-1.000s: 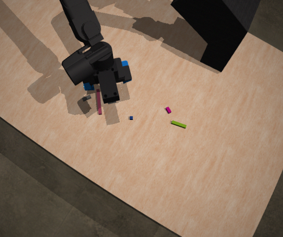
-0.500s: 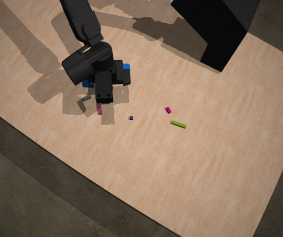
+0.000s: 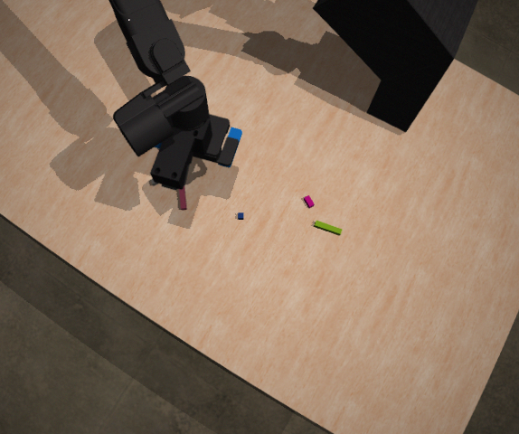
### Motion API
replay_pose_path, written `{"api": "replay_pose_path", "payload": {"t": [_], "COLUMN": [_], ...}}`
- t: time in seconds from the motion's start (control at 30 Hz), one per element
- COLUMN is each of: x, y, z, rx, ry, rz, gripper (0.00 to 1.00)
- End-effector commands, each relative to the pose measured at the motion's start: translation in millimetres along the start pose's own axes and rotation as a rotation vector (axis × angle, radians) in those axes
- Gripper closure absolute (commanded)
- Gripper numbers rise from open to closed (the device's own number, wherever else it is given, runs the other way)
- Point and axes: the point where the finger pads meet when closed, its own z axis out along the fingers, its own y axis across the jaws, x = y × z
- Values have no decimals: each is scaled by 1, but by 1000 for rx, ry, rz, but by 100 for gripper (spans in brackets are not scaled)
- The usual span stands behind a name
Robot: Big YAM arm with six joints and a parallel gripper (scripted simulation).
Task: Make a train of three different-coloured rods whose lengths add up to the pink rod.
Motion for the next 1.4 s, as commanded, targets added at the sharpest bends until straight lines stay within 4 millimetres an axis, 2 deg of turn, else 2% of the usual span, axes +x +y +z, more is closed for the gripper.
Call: {"api": "replay_pose_path", "payload": {"t": [0.0, 0.17, 0.2, 0.3, 0.33, 0.43, 0.47, 0.53, 0.57, 0.67, 0.7, 0.8, 0.83, 1.0, 1.03, 1.1, 1.13, 1.23, 1.27, 1.37], "x": [-1, -1, -1, -1, -1, -1, -1, -1, -1, -1, -2, -2, -2, -2, -2, -2, -2, -2, -2, -2], "y": [0, 0, 1, 1, 1, 1, 1, 1, 1, 1, 1, 1, 1, 1, 1, 1, 1, 1, 1, 1], "z": [-1, -1, -1, -1, -1, -1, -1, -1, -2, -2, -2, -2, -2, -2, -2, -2, -3, -3, -3, -3], "rx": [-3, -3, -3, -3, -3, -3, -3, -3, -3, -3, -3, -3, -3, -3, -3, -3, -3, -3, -3, -3], "ry": [-2, -2, -2, -2, -2, -2, -2, -2, -2, -3, -3, -3, -3, -4, -3, -4, -3, -4, -4, -4], "rz": [148, 219, 294, 294, 371, 371, 450, 450, 532, 532, 616, 616, 702, 702, 789, 789, 876, 877, 964, 965], "gripper": [0, 0, 0, 0, 0, 0, 0, 0, 0, 0, 0, 0, 0, 0, 0, 0, 0, 0, 0, 0]}}
